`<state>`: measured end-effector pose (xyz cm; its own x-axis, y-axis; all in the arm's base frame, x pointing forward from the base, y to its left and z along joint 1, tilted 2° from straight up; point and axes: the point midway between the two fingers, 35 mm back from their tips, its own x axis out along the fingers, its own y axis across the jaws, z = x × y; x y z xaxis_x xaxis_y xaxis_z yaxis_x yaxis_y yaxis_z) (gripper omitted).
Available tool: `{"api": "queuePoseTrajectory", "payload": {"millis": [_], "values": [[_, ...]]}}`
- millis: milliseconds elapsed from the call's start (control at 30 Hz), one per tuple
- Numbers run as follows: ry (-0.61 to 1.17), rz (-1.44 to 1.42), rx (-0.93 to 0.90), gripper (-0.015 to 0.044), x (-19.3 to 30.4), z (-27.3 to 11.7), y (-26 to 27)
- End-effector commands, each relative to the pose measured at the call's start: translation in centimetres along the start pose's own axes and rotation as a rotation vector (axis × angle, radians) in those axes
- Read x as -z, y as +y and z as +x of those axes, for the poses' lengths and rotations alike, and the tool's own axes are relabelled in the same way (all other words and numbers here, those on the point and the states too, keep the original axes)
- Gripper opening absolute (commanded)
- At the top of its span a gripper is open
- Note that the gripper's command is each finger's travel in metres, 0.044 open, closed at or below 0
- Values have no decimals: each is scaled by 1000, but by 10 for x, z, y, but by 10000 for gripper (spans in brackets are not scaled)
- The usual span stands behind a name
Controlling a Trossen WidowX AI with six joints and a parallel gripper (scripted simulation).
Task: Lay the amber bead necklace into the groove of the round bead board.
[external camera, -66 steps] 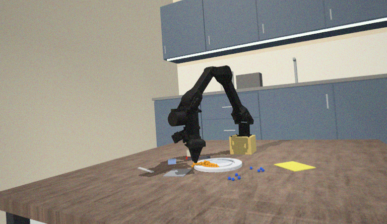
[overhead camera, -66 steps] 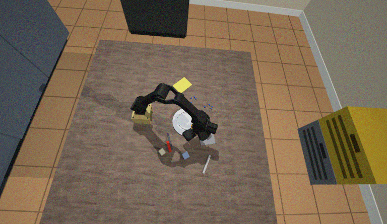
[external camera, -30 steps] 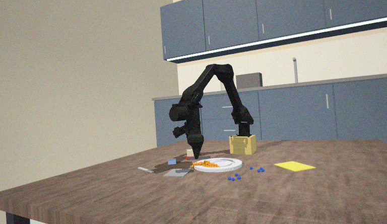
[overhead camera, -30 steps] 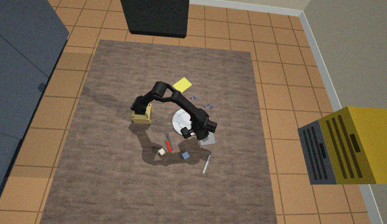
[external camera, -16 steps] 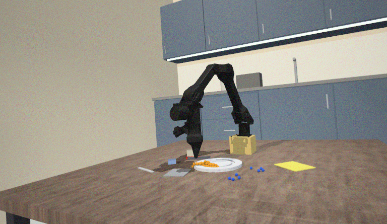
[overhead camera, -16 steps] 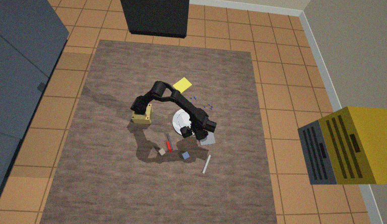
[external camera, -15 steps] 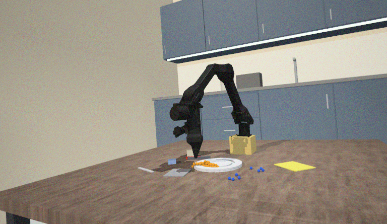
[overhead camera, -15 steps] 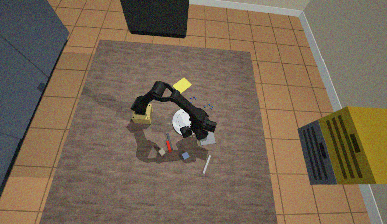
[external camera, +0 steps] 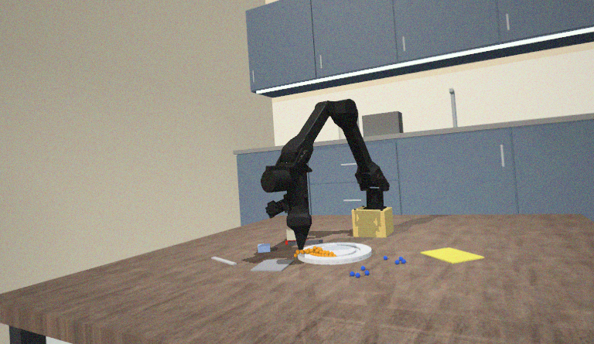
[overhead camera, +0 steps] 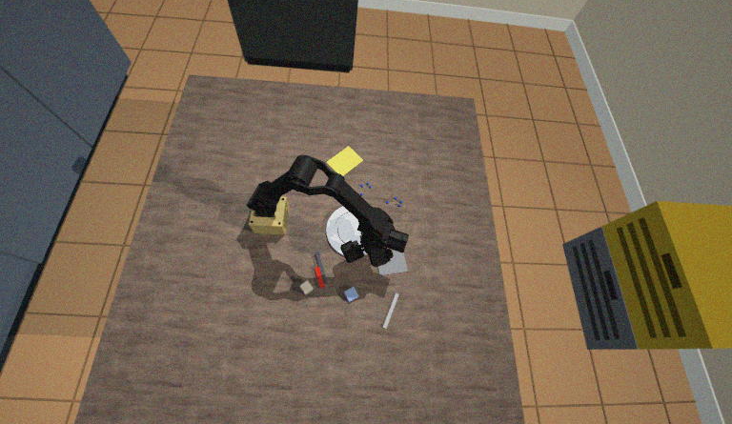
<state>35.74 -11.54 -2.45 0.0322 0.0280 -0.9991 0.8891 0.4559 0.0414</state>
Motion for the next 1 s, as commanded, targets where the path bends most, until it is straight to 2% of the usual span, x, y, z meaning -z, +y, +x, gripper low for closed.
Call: {"api": "queuePoseTrajectory", "payload": {"millis": [0,267,600,967], "values": [[9,5,10,250,2,9,-3],[10,5,12,250,3,13,-3],[7,2,7,0,2,10,-2],[7,2,7,0,2,10,-2]]}}
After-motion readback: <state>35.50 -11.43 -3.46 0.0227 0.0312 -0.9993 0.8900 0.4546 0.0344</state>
